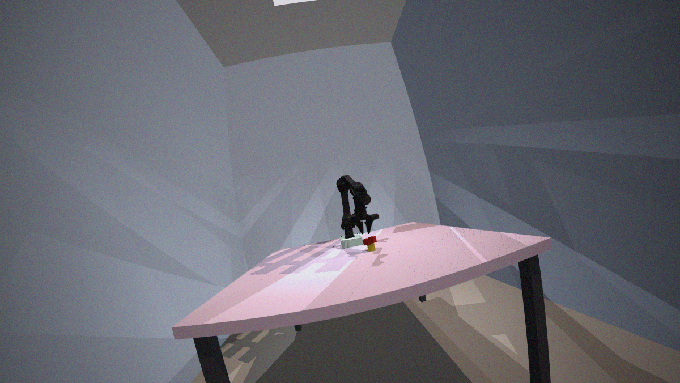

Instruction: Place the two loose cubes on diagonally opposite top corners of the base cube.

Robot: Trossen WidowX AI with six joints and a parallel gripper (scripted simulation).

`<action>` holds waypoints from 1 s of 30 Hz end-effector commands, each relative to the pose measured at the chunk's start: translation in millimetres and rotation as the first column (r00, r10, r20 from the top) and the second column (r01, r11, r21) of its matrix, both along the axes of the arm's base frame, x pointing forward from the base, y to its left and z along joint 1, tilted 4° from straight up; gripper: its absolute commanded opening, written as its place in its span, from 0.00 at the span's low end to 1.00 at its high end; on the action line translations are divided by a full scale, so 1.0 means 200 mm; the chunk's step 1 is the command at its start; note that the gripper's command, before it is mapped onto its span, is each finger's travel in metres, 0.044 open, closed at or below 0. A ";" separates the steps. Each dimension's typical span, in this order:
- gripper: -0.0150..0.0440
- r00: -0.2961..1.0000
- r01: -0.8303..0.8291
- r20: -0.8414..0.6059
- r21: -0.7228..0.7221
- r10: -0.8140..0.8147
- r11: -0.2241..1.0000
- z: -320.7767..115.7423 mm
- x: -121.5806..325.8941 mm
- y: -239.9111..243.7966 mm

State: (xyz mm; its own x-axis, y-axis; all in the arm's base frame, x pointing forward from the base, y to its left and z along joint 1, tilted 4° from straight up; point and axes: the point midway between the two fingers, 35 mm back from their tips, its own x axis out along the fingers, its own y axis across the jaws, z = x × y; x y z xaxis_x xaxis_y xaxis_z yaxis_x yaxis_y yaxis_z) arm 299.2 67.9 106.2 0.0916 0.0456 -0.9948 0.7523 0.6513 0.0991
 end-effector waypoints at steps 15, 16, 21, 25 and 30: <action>0.60 1.000 -0.003 0.003 0.001 0.003 1.000 0.12 -0.01 0.00; 0.65 1.000 -0.002 0.003 0.001 0.002 1.000 0.12 -0.01 0.00; 0.87 1.000 0.001 0.002 0.001 -0.001 1.000 0.12 -0.01 0.01; 0.93 1.000 0.000 -0.001 0.004 0.000 1.000 0.12 -0.08 0.22; 0.93 1.000 0.000 -0.004 0.011 0.000 1.000 0.13 -0.24 0.53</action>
